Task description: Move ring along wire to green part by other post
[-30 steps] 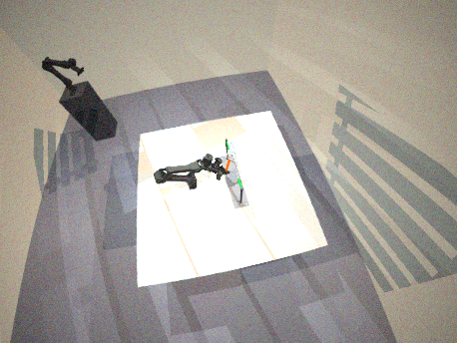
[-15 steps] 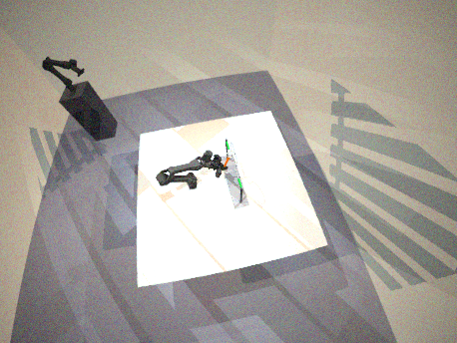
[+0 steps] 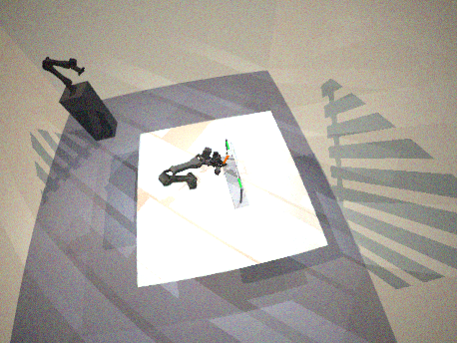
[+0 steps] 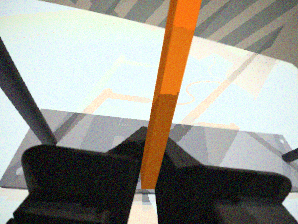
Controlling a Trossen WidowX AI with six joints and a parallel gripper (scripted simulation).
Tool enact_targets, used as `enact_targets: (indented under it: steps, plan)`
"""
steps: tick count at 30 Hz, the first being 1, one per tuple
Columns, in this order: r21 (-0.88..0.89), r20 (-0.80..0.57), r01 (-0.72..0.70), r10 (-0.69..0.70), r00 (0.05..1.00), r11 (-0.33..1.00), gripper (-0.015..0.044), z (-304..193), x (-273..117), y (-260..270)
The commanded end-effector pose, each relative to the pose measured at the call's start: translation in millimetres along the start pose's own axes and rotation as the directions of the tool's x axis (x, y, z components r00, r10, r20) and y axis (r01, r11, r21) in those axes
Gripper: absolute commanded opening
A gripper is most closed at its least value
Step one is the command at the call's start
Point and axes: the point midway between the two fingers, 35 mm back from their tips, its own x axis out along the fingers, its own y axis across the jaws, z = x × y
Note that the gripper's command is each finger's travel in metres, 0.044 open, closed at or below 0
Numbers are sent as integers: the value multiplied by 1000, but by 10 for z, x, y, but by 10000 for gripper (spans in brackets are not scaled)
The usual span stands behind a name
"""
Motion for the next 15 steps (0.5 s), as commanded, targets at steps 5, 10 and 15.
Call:
enact_targets:
  steps: [5,10,15]
  plan:
    - [23,-1,-6,6,1000,1000,-150,12,-8,96]
    - [28,-1,-8,8,1000,1000,-150,13,-15,153]
    - [31,1,-9,9,1000,999,-150,13,-23,215]
